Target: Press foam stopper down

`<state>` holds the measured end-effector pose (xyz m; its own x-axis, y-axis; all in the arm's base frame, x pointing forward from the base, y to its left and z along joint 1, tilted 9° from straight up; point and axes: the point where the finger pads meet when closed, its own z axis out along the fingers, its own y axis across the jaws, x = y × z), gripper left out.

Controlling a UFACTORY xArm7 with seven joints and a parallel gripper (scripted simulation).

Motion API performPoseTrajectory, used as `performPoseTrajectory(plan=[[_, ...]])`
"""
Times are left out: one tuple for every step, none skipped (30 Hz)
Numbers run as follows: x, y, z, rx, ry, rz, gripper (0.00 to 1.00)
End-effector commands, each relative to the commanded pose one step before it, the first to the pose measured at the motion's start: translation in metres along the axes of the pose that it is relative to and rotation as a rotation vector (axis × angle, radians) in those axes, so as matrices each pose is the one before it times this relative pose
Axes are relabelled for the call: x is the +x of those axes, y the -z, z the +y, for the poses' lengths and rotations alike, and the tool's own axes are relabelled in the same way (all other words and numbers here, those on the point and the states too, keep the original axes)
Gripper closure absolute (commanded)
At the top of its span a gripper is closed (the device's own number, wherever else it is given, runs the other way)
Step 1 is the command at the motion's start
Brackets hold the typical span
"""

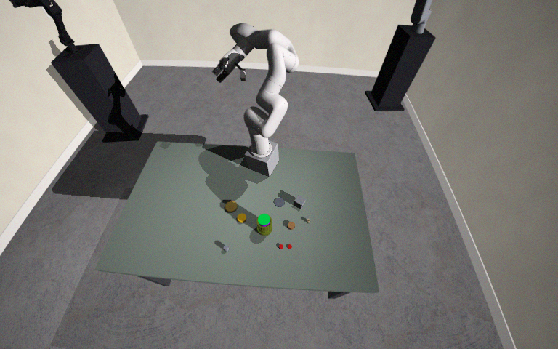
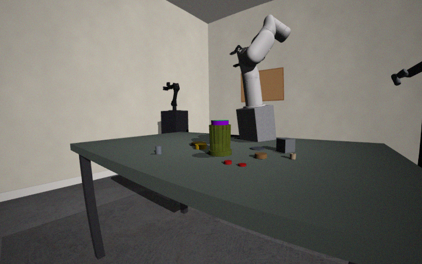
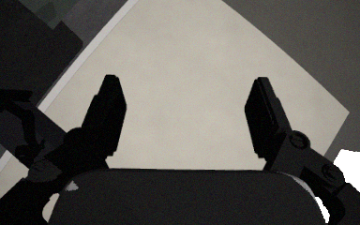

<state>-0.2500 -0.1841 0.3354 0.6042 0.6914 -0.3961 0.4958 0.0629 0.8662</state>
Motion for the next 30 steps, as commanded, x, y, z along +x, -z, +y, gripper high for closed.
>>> performPoseTrajectory(plan=[[-0.00056, 0.0002, 0.00059, 0.00142, 0.00225, -0.00006, 0.0], [0.0, 0.0, 0.0, 0.0, 0.0, 0.0, 0.0], [0.0, 0.0, 0.0, 0.0, 0.0, 0.0, 0.0], [0.0, 0.0, 0.0, 0.0, 0.0, 0.0, 0.0], [0.0, 0.0, 0.0, 0.0, 0.0, 0.0, 0.0], [0.0, 0.0, 0.0, 0.0, 0.0, 0.0, 0.0], [0.0, 0.0, 0.0, 0.0, 0.0, 0.0, 0.0], [0.0, 0.0, 0.0, 0.0, 0.0, 0.0, 0.0], [0.0, 0.0, 0.0, 0.0, 0.0, 0.0, 0.0], [0.0, 0.0, 0.0, 0.0, 0.0, 0.0, 0.0], [0.0, 0.0, 0.0, 0.0, 0.0, 0.0, 0.0], [0.0, 0.0, 0.0, 0.0, 0.0, 0.0, 0.0], [0.0, 0.0, 0.0, 0.0, 0.0, 0.0, 0.0], [0.0, 0.0, 0.0, 0.0, 0.0, 0.0, 0.0], [0.0, 0.0, 0.0, 0.0, 0.0, 0.0, 0.0], [0.0, 0.0, 0.0, 0.0, 0.0, 0.0, 0.0], [0.0, 0.0, 0.0, 0.0, 0.0, 0.0, 0.0], [0.00001, -0.00003, 0.0, -0.00001, 0.00007, 0.00012, 1.0], [0.00004, -0.0002, -0.00002, -0.00008, 0.00045, 0.00082, 1.0], [0.00011, -0.00053, -0.00005, -0.00022, 0.00119, 0.00216, 1.0], [0.00021, -0.001, -0.0001, -0.00042, 0.00226, 0.00409, 1.0], [0.00033, -0.00159, -0.00016, -0.00068, 0.00363, 0.00654, 1.0], [0.00047, -0.0023, -0.00023, -0.00099, 0.00527, 0.00945, 1.0], [0.00063, -0.0031, -0.00031, -0.00138, 0.00717, 0.01276, 1.0], [0.0008, -0.00397, -0.00038, -0.00182, 0.00932, 0.01641, 1.0], [0.00097, -0.00492, -0.00046, -0.00234, 0.0117, 0.02035, 1.0], [0.00113, -0.0059, -0.00053, -0.00294, 0.01431, 0.02452, 1.0], [0.00128, -0.00693, -0.0006, -0.00364, 0.01714, 0.02886, 1.0], [0.0014, -0.00796, -0.00066, -0.00443, 0.02019, 0.03331, 1.0], [0.00149, -0.009, -0.0007, -0.00532, 0.02346, 0.03782, 1.0]])
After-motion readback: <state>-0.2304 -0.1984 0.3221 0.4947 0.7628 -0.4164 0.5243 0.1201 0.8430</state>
